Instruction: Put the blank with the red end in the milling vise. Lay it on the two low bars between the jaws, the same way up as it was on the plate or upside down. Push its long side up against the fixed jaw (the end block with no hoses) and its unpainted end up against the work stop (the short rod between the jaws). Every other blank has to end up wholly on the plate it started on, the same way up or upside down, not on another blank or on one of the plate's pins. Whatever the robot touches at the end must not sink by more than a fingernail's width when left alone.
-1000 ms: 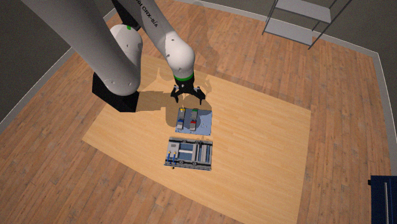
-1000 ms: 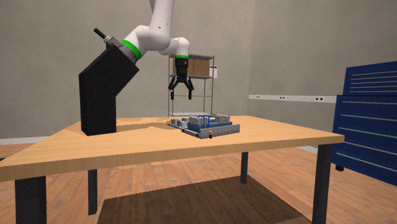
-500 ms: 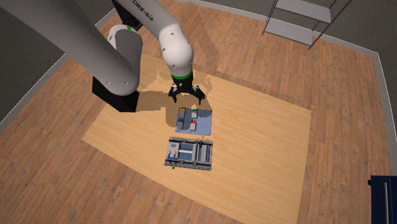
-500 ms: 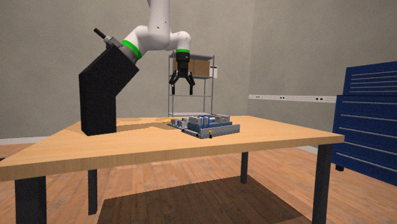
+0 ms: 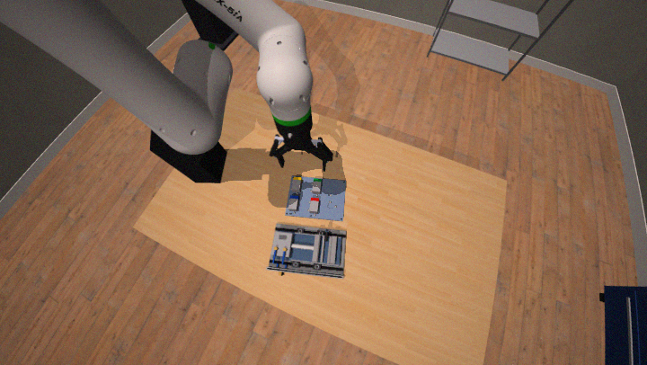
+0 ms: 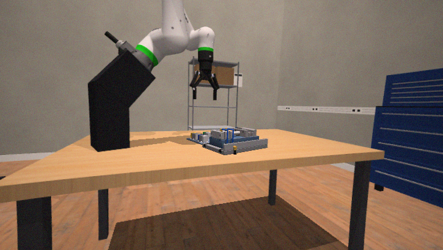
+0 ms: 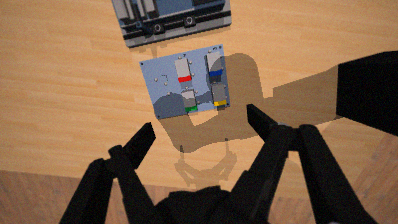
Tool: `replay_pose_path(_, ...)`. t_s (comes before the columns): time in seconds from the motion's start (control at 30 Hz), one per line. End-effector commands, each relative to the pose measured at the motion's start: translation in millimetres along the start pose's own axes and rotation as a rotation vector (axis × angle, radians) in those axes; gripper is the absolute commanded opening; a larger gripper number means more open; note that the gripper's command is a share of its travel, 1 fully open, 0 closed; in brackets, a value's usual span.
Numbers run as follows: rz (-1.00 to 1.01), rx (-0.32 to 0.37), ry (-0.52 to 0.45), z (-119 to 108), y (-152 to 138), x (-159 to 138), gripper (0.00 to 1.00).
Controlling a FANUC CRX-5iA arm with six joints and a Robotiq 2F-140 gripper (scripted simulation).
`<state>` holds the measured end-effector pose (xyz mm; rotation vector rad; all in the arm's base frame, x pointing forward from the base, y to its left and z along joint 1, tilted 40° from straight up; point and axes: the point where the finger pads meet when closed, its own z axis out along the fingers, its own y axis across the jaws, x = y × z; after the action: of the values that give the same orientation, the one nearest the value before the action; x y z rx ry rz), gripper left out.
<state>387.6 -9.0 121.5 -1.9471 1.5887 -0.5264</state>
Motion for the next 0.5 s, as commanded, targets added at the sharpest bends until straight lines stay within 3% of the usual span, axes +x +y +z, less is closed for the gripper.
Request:
replay_pose_path(0.0, 0.0, -0.002, -0.006, -15, 1, 7, 1.0)
replay_pose_path(0.47, 0.0, -0.002, -0.004, -51, 4, 26, 1.0)
